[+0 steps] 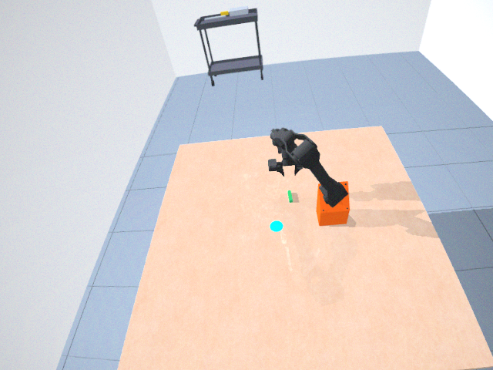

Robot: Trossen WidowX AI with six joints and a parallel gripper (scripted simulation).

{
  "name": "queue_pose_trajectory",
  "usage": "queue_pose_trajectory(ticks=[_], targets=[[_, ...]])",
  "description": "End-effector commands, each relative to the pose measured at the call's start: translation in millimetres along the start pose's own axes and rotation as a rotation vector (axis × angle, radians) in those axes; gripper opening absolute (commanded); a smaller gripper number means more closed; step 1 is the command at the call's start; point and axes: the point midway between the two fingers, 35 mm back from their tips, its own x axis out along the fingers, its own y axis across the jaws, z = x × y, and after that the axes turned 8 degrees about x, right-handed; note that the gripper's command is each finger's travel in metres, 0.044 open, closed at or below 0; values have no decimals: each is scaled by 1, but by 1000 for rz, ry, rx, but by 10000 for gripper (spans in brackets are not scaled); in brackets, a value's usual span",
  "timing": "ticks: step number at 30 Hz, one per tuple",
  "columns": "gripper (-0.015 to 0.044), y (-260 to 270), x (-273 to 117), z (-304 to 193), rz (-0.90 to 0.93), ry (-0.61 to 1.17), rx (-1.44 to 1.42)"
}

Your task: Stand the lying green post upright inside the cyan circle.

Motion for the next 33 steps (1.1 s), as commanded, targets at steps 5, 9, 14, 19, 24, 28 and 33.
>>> queue_pose_trajectory(ticks=[5,9,14,19,24,28,33], targets=[[233,3,6,-4,0,40,-30],[233,9,52,-3,2,36,-29],[233,4,115,-10,1,44,-31],[233,2,123,-11,0,46,-31],[154,2,123,-11,0,46,-31],[49,2,123,-11,0,46,-31],[23,2,123,-11,0,46,-31]])
